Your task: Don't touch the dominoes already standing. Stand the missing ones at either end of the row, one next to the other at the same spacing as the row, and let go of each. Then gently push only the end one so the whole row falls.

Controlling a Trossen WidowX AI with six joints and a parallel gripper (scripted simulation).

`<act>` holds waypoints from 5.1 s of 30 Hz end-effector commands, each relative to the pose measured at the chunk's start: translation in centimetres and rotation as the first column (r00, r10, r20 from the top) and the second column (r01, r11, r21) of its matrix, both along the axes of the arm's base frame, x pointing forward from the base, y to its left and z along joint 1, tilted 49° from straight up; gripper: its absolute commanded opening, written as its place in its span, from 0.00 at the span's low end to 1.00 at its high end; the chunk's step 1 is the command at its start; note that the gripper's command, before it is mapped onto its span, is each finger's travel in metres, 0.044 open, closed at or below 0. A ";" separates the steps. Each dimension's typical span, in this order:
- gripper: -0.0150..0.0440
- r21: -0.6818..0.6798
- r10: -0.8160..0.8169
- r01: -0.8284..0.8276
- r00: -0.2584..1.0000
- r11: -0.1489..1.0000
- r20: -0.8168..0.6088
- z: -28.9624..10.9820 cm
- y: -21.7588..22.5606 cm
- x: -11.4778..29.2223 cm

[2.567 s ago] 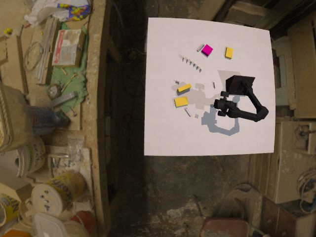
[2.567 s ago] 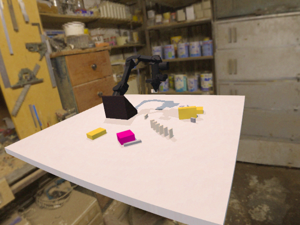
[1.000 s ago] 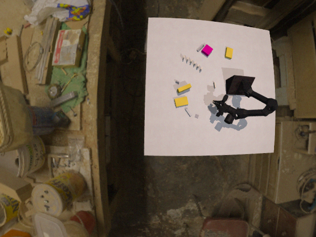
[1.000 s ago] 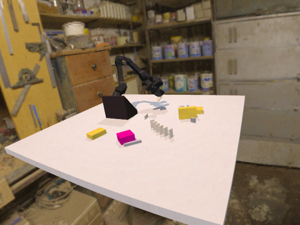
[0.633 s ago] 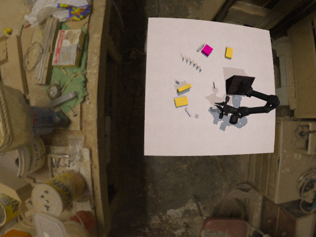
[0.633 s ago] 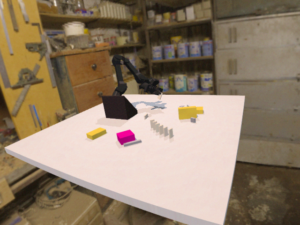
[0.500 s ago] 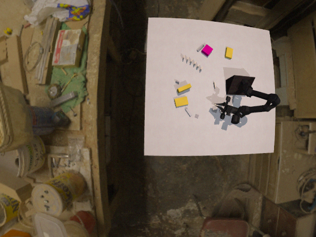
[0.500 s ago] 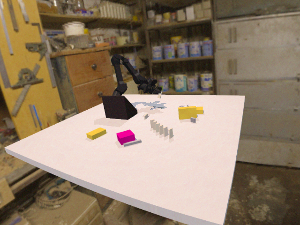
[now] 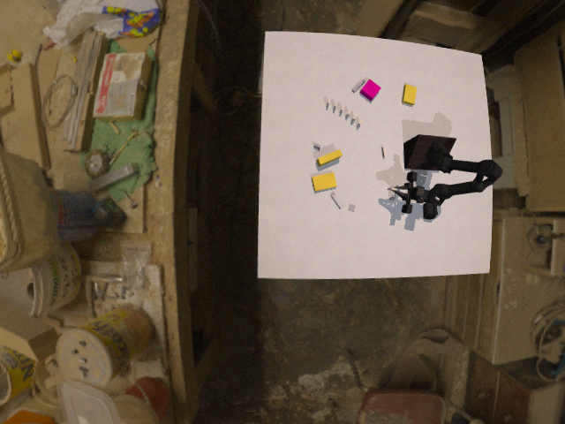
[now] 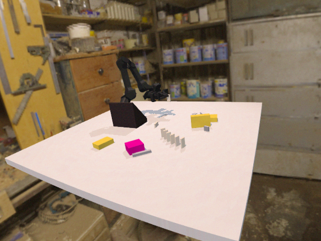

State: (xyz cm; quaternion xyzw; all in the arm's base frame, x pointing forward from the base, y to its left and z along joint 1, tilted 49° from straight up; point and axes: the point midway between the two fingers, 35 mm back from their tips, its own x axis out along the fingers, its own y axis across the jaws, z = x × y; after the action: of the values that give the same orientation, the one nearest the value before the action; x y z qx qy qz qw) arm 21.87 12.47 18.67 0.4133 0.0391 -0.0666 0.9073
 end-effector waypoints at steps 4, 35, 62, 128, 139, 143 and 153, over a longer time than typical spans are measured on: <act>0.29 0.018 -0.010 0.009 1.000 1.000 0.011 0.0 -0.2 -0.2; 0.29 0.018 -0.009 0.009 1.000 1.000 0.004 -2.1 3.3 0.4; 0.29 0.013 -0.006 0.006 1.000 1.000 0.005 -6.8 7.7 0.4; 1.00 -0.503 0.280 -0.694 0.691 0.515 -0.667 -5.7 -1.2 11.4; 1.00 -0.300 0.593 -0.918 0.093 -0.261 -0.800 -6.1 0.2 6.0; 1.00 -0.368 0.729 -0.813 -0.099 -0.452 -0.678 -3.3 0.8 3.7; 1.00 -0.426 0.777 -0.768 -0.143 -0.478 -0.613 -1.8 1.0 3.1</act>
State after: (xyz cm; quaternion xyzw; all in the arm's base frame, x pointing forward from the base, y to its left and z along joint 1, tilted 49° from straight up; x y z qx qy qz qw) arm 25.72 13.20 14.57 -0.2047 0.3652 0.5773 0.7010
